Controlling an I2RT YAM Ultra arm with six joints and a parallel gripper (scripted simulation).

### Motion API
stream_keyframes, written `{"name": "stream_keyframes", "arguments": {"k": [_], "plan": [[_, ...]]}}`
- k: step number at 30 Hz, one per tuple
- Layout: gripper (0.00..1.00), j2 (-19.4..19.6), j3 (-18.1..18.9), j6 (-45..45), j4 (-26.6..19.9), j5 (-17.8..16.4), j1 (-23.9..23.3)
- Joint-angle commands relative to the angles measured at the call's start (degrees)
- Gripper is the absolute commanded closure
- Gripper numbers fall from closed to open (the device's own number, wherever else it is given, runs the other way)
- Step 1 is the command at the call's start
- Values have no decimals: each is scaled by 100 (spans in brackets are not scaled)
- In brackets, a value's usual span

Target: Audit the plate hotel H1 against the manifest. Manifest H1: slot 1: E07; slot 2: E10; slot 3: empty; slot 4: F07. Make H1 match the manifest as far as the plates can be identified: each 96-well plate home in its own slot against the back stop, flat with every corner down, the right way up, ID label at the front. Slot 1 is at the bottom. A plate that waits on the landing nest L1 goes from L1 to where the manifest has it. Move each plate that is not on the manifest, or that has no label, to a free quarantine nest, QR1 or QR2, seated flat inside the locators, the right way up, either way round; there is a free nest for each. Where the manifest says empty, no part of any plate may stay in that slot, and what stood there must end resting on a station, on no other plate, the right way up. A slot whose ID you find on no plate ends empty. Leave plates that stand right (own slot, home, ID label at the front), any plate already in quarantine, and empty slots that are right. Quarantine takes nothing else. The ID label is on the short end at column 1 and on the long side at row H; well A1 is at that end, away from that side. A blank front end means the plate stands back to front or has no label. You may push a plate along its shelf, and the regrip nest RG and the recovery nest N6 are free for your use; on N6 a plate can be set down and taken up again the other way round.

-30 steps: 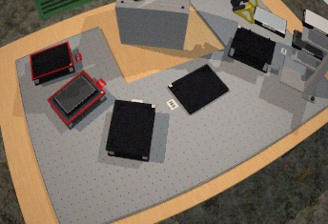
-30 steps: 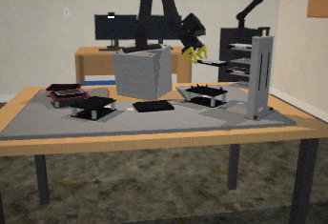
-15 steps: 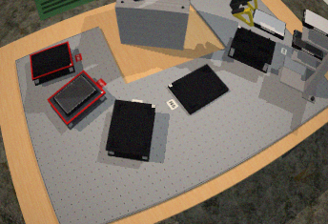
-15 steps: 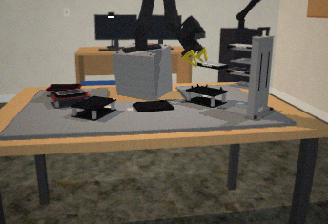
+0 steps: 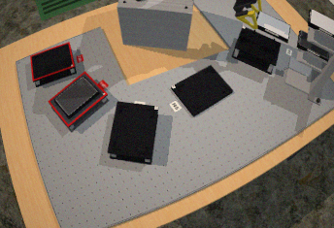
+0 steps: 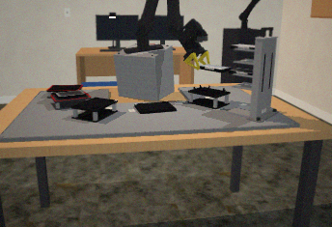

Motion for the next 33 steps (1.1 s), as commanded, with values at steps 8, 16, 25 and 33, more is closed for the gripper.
{"name": "stream_keyframes", "arguments": {"k": [8,16,25,33], "plan": [[14,392,5,-81,597,-26,-67],[14,670,15,-109,891,-52,-83],[14,955,121,-129,1171,-74,-131],[14,1180,158,-148,1389,-95,-161]]}}
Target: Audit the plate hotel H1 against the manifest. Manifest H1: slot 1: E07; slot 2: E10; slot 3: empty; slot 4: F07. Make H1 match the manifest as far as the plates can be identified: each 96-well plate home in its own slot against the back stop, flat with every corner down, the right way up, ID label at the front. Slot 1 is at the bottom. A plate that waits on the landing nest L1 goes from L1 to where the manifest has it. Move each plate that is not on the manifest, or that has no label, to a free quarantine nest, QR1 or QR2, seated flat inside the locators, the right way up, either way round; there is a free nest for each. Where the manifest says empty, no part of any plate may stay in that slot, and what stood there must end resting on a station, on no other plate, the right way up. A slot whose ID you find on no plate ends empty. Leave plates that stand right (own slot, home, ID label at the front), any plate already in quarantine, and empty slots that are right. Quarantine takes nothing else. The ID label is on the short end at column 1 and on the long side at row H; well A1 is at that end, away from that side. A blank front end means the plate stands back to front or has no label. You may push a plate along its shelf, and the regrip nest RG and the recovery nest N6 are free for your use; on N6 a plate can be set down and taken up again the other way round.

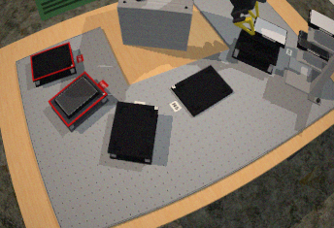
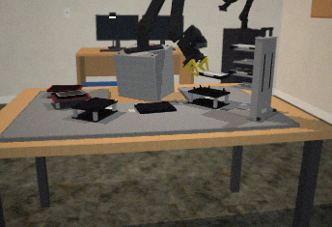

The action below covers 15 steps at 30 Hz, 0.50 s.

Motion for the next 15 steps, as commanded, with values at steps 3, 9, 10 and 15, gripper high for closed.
{"name": "stream_keyframes", "arguments": {"k": [3,9,10,15], "plan": [[14,193,163,-67,385,-21,-34],[14,363,178,-81,545,-26,-35],[14,308,175,-81,548,-25,-30],[14,238,173,-82,558,-18,-30]]}}
